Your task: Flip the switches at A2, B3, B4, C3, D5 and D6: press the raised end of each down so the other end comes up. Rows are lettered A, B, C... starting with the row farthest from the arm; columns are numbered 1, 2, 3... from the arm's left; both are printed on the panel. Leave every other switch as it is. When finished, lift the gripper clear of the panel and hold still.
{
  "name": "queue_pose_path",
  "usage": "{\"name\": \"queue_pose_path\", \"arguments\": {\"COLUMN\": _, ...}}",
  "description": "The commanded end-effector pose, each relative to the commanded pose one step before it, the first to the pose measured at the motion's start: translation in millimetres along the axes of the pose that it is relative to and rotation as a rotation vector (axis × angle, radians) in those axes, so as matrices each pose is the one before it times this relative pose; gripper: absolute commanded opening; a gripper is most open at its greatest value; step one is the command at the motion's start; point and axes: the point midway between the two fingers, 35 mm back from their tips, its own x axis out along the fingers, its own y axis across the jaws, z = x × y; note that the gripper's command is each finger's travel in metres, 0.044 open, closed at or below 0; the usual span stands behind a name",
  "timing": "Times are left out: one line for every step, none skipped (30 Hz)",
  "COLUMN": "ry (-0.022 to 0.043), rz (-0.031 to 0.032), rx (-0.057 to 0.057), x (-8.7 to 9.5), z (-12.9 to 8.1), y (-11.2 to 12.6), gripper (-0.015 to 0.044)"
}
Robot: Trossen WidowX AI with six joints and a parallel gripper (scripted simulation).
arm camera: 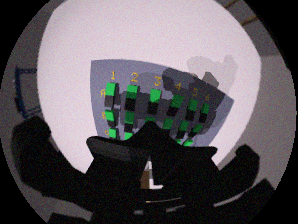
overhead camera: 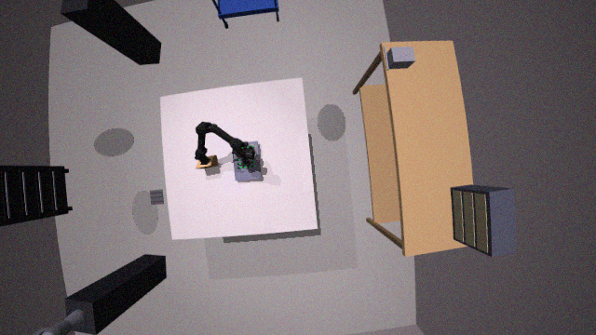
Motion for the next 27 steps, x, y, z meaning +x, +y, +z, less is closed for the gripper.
{"name": "queue_pose_path", "arguments": {"ry": -0.00115, "rz": 0.00356, "rx": 0.0035, "x": 1.04, "z": 0.14, "y": 0.28, "gripper": 0.0000}}
{"name": "queue_pose_path", "arguments": {"ry": 0.00000, "rz": 0.00001, "rx": 0.0000, "x": 0.13, "z": 0.00, "y": 0.00, "gripper": 0.0000}}
{"name": "queue_pose_path", "arguments": {"ry": 0.00000, "rz": 0.00001, "rx": 0.0000, "x": 0.13, "z": 0.00, "y": 0.00, "gripper": 0.0000}}
{"name": "queue_pose_path", "arguments": {"ry": 0.00000, "rz": 0.00001, "rx": 0.0000, "x": 0.13, "z": 0.00, "y": 0.00, "gripper": 0.0000}}
{"name": "queue_pose_path", "arguments": {"ry": 0.00000, "rz": 0.00001, "rx": 0.0000, "x": 0.13, "z": 0.00, "y": 0.00, "gripper": 0.0000}}
{"name": "queue_pose_path", "arguments": {"ry": 0.00000, "rz": 0.00001, "rx": 0.0000, "x": 0.13, "z": 0.00, "y": 0.00, "gripper": 0.0000}}
{"name": "queue_pose_path", "arguments": {"ry": 0.00000, "rz": 0.00001, "rx": 0.0000, "x": 0.13, "z": 0.00, "y": 0.00, "gripper": 0.0000}}
{"name": "queue_pose_path", "arguments": {"ry": 0.00000, "rz": 0.00001, "rx": 0.0000, "x": 0.13, "z": 0.00, "y": 0.00, "gripper": 0.0000}}
{"name": "queue_pose_path", "arguments": {"ry": 0.00000, "rz": 0.00001, "rx": 0.0000, "x": 0.13, "z": 0.00, "y": 0.00, "gripper": 0.0000}}
{"name": "queue_pose_path", "arguments": {"ry": 0.00000, "rz": 0.00001, "rx": 0.0000, "x": 0.13, "z": 0.00, "y": 0.00, "gripper": 0.0000}}
{"name": "queue_pose_path", "arguments": {"ry": 0.00000, "rz": 0.00001, "rx": 0.0000, "x": 0.13, "z": 0.00, "y": 0.00, "gripper": 0.0000}}
{"name": "queue_pose_path", "arguments": {"ry": 0.00000, "rz": 0.00001, "rx": 0.0000, "x": 0.13, "z": 0.00, "y": 0.00, "gripper": 0.0000}}
{"name": "queue_pose_path", "arguments": {"ry": 0.00000, "rz": 0.00001, "rx": 0.0000, "x": 0.13, "z": 0.00, "y": 0.00, "gripper": 0.0000}}
{"name": "queue_pose_path", "arguments": {"ry": 0.00000, "rz": 0.00001, "rx": 0.0000, "x": 0.13, "z": 0.00, "y": 0.00, "gripper": 0.0000}}
{"name": "queue_pose_path", "arguments": {"ry": 0.00000, "rz": 0.00001, "rx": 0.0000, "x": 0.13, "z": 0.00, "y": 0.00, "gripper": 0.0000}}
{"name": "queue_pose_path", "arguments": {"ry": 0.00000, "rz": 0.00001, "rx": 0.0000, "x": 0.13, "z": 0.00, "y": 0.00, "gripper": 0.0000}}
{"name": "queue_pose_path", "arguments": {"ry": 0.00000, "rz": 0.00001, "rx": 0.0000, "x": 0.13, "z": 0.00, "y": 0.00, "gripper": 0.0000}}
{"name": "queue_pose_path", "arguments": {"ry": 0.00000, "rz": 0.00001, "rx": 0.0000, "x": 0.13, "z": 0.00, "y": 0.00, "gripper": 0.0000}}
{"name": "queue_pose_path", "arguments": {"ry": 0.00000, "rz": 0.00001, "rx": 0.0000, "x": 0.13, "z": 0.00, "y": 0.00, "gripper": 0.0000}}
{"name": "queue_pose_path", "arguments": {"ry": 0.00000, "rz": 0.00001, "rx": 0.0000, "x": 0.13, "z": 0.00, "y": 0.00, "gripper": 0.0000}}
{"name": "queue_pose_path", "arguments": {"ry": 0.00000, "rz": 0.00001, "rx": 0.0000, "x": 0.13, "z": 0.00, "y": 0.00, "gripper": 0.0000}}
{"name": "queue_pose_path", "arguments": {"ry": 0.00000, "rz": 0.00001, "rx": 0.0000, "x": 0.13, "z": 0.00, "y": 0.00, "gripper": 0.0000}}
{"name": "queue_pose_path", "arguments": {"ry": 0.00000, "rz": 0.00001, "rx": 0.0000, "x": 0.13, "z": 0.00, "y": 0.00, "gripper": 0.0000}}
{"name": "queue_pose_path", "arguments": {"ry": 0.00000, "rz": 0.00001, "rx": 0.0000, "x": 0.13, "z": 0.00, "y": 0.00, "gripper": 0.0000}}
{"name": "queue_pose_path", "arguments": {"ry": 0.00000, "rz": 0.00001, "rx": 0.0000, "x": 0.13, "z": 0.00, "y": 0.00, "gripper": 0.0000}}
{"name": "queue_pose_path", "arguments": {"ry": 0.00000, "rz": 0.00001, "rx": 0.0000, "x": 0.13, "z": 0.00, "y": 0.00, "gripper": 0.0000}}
{"name": "queue_pose_path", "arguments": {"ry": 0.00000, "rz": 0.00001, "rx": 0.0000, "x": 0.13, "z": 0.00, "y": 0.00, "gripper": 0.0000}}
